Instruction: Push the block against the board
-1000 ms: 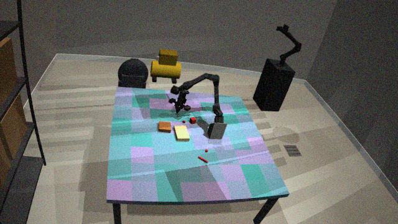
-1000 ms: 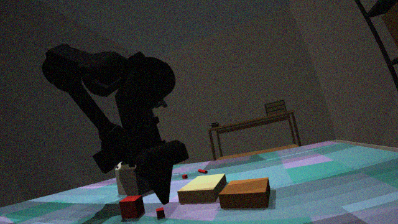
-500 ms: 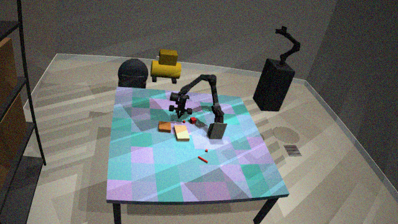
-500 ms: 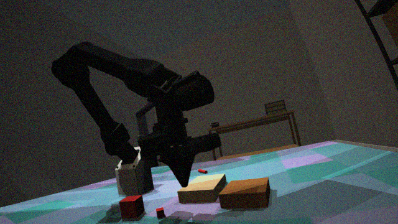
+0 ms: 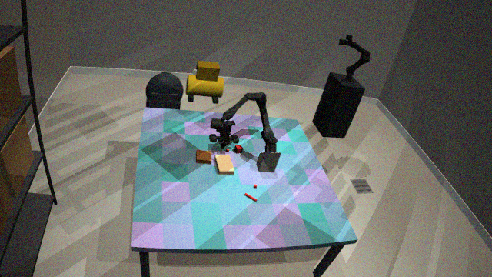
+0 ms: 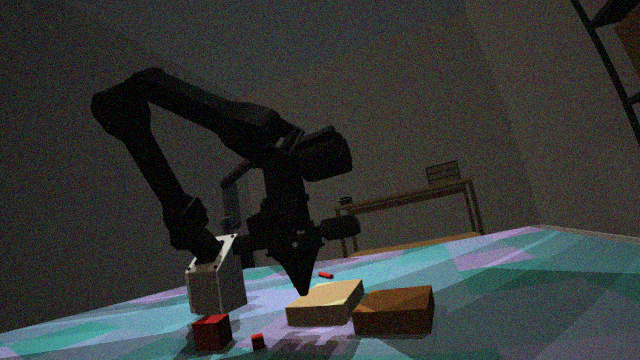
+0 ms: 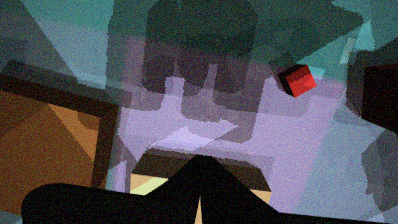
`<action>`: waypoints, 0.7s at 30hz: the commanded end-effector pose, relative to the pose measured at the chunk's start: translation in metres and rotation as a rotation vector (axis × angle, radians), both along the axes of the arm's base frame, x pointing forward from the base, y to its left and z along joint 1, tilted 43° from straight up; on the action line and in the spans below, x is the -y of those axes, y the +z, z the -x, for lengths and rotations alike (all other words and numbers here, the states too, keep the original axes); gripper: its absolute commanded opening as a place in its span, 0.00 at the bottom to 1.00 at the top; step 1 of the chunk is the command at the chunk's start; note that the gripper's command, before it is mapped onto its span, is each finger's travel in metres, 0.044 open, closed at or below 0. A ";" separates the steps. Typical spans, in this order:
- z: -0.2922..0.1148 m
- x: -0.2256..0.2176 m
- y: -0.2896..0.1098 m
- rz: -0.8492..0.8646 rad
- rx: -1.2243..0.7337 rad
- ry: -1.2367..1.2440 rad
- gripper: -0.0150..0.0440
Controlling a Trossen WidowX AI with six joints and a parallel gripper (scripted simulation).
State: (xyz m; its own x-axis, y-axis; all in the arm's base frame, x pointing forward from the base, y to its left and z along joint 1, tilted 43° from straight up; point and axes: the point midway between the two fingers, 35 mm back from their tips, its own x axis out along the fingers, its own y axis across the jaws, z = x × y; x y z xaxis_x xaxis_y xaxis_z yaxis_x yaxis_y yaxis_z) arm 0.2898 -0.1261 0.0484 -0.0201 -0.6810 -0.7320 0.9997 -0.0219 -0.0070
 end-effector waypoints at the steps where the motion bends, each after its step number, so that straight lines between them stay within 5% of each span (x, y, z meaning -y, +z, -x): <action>1: 0.004 0.026 -0.030 0.005 -0.021 -0.001 0.25; 21: 0.004 0.021 -0.051 0.004 -0.022 -0.001 0.25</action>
State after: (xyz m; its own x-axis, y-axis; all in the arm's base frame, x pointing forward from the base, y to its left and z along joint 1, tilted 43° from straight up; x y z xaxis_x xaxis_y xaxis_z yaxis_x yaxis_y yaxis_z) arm 0.2858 -0.1516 0.0044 -0.0326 -0.6845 -0.7282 0.9995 -0.0231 -0.0231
